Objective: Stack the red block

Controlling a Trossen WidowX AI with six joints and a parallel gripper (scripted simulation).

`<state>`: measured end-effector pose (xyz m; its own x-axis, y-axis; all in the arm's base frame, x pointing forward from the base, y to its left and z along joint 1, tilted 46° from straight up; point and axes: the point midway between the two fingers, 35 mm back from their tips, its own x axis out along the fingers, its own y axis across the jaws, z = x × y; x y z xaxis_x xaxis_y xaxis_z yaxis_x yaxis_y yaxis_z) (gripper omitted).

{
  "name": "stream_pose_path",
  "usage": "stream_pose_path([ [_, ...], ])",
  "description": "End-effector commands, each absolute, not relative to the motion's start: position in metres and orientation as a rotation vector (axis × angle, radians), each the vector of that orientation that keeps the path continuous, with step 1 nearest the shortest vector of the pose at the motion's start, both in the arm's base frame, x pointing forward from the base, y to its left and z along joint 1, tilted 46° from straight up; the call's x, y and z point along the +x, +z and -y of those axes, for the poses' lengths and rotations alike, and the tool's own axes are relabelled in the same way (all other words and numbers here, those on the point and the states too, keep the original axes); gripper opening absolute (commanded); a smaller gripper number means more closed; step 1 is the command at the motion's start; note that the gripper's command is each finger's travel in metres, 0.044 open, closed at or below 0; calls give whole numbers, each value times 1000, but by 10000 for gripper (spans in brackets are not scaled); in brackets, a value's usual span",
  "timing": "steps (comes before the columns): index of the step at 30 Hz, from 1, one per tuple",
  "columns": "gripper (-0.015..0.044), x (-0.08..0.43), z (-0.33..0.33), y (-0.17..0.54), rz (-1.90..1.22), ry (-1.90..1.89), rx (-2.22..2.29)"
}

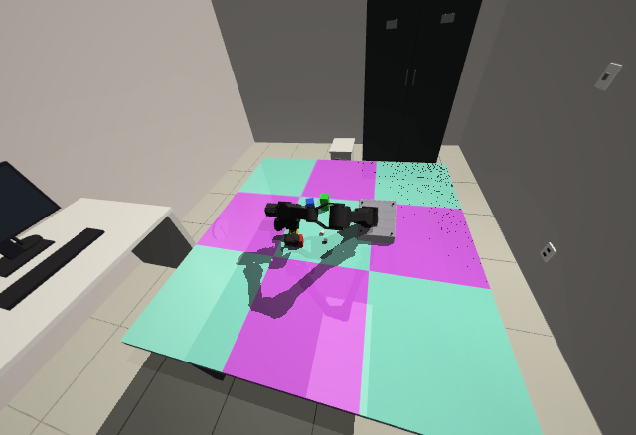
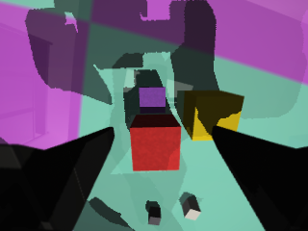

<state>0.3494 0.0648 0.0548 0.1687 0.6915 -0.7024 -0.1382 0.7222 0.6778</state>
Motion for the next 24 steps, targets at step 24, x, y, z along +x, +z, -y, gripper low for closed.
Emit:
stream_pose_path([
  [24,440,330,-12,113,-1334,683,527],
])
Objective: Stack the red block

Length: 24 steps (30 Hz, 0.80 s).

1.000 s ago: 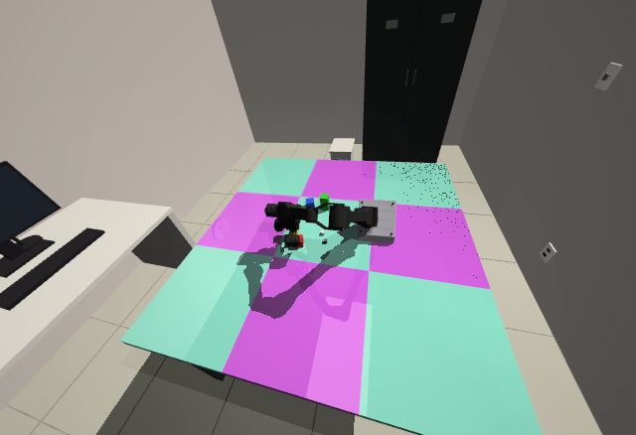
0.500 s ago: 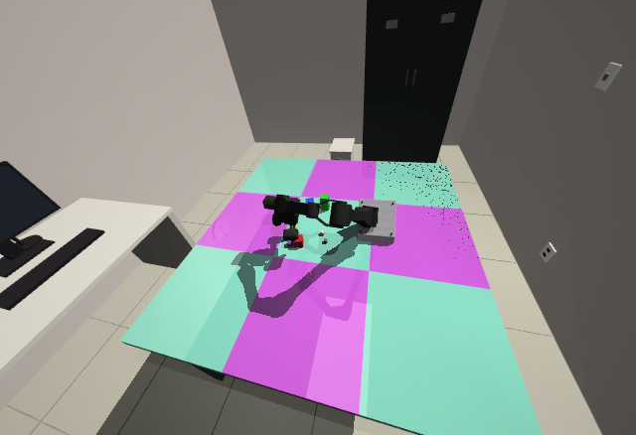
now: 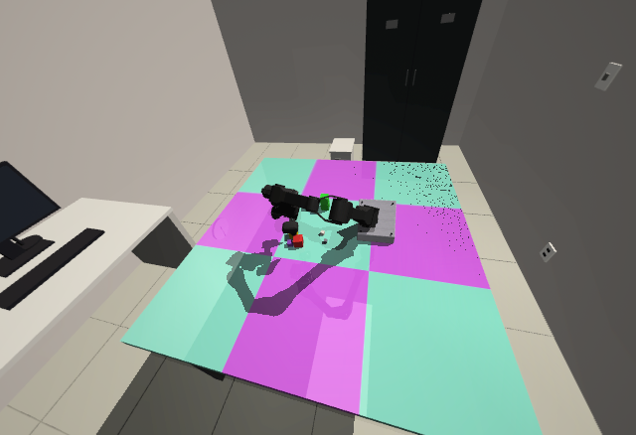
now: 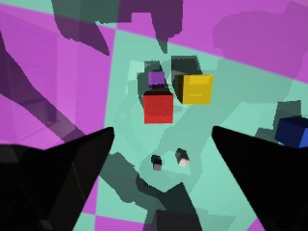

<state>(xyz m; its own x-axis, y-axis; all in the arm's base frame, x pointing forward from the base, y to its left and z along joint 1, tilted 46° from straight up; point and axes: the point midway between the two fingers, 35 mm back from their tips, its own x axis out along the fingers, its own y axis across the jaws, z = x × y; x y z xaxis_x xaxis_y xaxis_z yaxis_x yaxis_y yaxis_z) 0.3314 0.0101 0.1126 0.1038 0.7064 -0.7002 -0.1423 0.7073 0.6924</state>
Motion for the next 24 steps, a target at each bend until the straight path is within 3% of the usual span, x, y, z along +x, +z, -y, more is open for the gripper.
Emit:
stream_pose_path([
  [1,440,331,-14,111,-1334,683,526],
  [9,440,335,-51,76,-1333,685,528],
  [24,440,338,-62,65,-1333,685,527],
])
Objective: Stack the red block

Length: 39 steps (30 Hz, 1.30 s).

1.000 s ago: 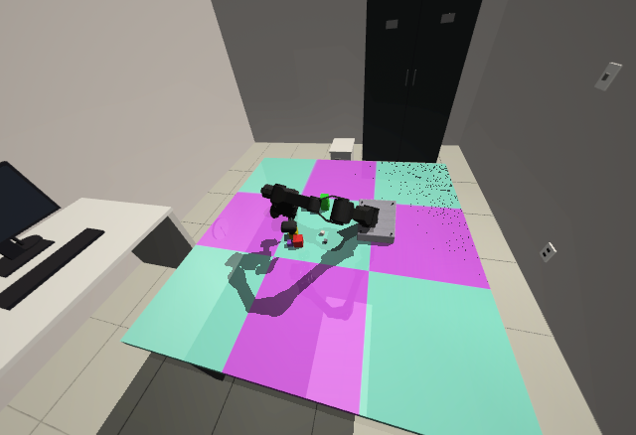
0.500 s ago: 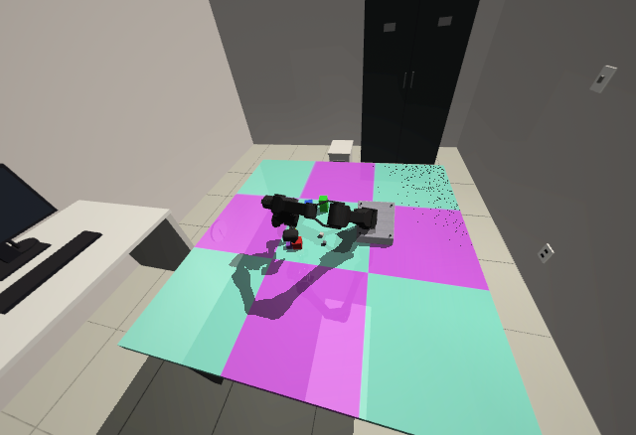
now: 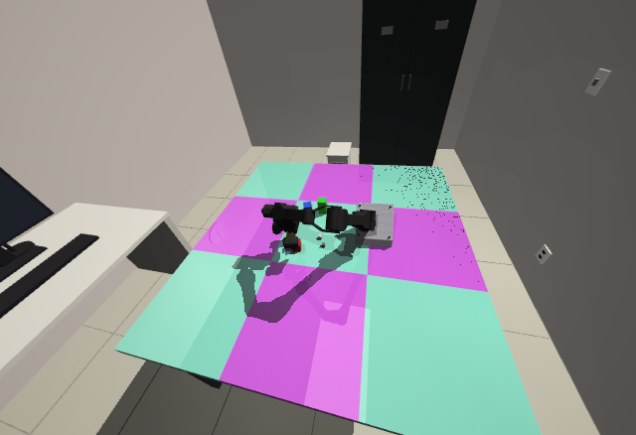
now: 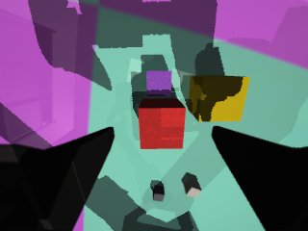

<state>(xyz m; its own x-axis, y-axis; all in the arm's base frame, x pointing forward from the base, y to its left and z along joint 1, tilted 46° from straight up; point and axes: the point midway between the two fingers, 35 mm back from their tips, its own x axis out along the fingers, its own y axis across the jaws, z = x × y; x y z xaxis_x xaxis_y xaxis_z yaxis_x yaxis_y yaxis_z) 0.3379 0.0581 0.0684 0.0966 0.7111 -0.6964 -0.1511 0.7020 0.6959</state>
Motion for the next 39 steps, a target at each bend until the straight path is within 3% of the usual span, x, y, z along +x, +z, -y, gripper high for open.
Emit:
stream_pose_path([
  [1,440,338,-63,63,-1333,685,527],
  [39,440,340,-87,41,-1332,687,530],
])
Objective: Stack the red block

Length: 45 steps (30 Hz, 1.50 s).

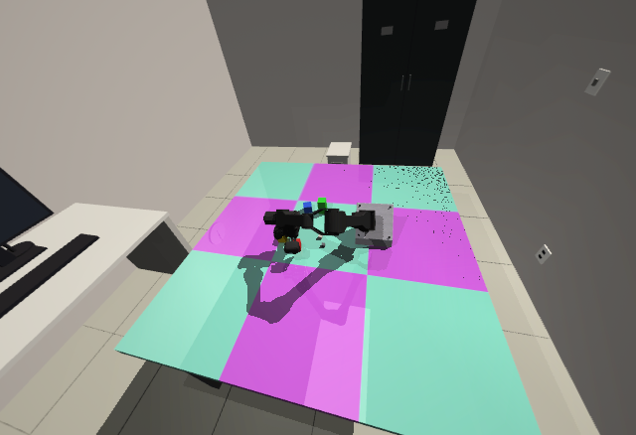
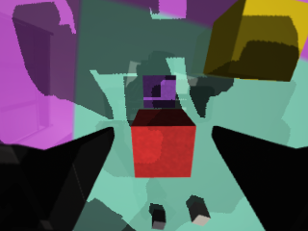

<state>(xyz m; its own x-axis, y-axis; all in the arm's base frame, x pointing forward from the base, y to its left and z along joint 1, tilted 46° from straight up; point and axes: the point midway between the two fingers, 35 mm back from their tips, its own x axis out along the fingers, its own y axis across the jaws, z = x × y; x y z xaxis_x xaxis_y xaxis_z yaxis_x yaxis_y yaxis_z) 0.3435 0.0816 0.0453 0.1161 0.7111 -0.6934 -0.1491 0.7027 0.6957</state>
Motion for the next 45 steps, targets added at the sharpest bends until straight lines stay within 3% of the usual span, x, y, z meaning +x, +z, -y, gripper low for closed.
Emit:
stream_pose_path([
  [1,440,340,-87,41,-1332,687,530],
  [4,440,340,-88,40,-1332,687,530],
  [13,204,340,-88,40,-1332,687,530],
  [21,150,340,-88,40,-1332,687,530],
  [27,0,339,-75,52,-1332,686,529],
  [45,0,330,-6,118,-1335,683,526],
])
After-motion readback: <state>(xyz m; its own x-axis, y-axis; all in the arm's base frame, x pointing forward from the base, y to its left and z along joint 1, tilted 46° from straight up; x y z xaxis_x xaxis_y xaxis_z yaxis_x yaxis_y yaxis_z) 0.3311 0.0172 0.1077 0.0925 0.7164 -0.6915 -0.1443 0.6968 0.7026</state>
